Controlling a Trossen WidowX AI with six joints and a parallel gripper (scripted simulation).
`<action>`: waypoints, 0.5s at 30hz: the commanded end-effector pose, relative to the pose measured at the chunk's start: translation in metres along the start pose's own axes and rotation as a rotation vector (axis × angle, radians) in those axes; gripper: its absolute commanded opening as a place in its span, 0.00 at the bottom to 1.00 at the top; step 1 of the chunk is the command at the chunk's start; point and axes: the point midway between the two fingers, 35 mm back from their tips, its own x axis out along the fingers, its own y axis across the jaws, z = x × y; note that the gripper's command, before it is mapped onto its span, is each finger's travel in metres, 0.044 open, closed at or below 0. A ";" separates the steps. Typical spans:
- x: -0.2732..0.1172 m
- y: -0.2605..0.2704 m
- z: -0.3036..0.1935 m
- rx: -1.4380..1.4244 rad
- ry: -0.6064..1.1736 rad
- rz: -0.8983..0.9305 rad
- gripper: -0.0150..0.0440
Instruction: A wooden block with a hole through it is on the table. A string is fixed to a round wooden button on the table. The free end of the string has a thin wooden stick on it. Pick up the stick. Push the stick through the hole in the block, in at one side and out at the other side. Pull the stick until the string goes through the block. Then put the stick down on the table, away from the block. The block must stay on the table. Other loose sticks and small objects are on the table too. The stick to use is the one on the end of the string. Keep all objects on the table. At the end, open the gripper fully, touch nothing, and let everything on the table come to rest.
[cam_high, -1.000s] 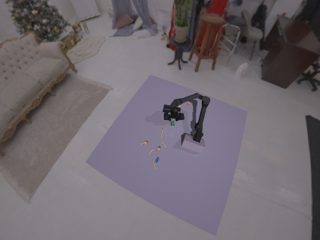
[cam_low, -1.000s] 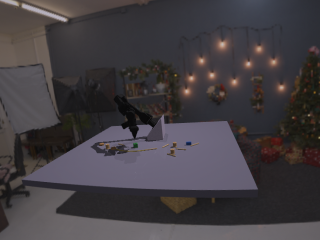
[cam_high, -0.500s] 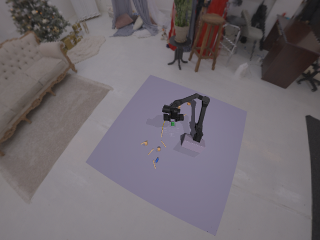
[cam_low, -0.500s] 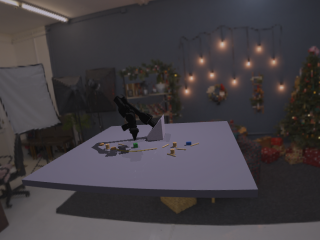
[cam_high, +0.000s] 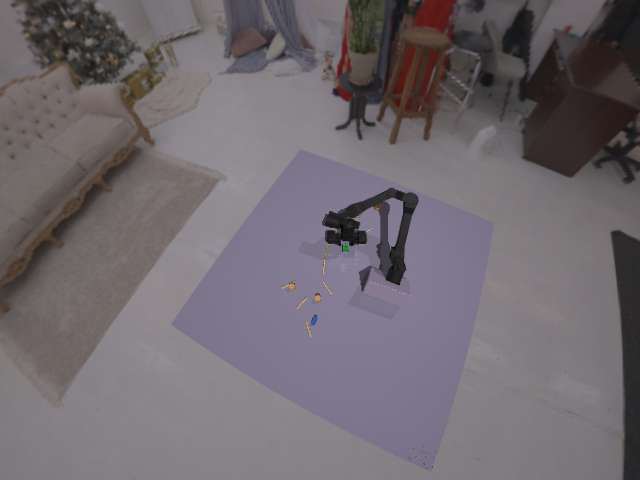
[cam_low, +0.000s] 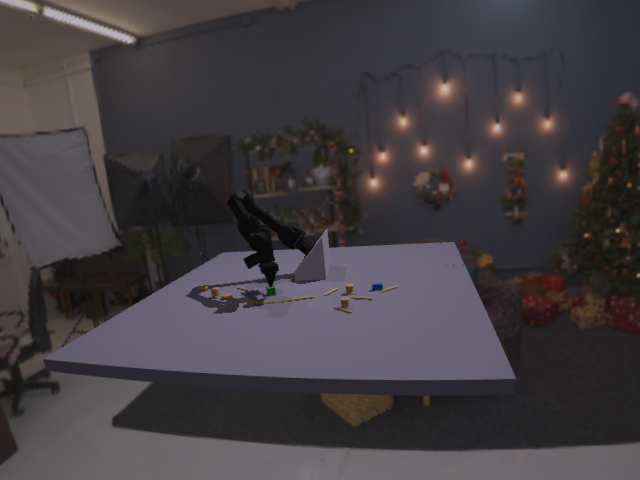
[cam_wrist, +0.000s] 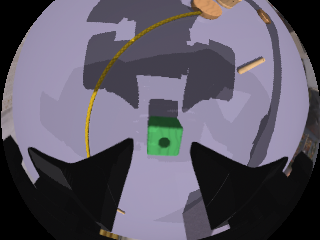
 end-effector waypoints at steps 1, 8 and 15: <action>0.007 -0.001 -0.001 -0.007 -0.002 -0.004 0.66; 0.018 -0.002 0.000 -0.007 -0.004 -0.005 0.66; 0.022 -0.003 0.000 -0.007 -0.005 -0.005 0.66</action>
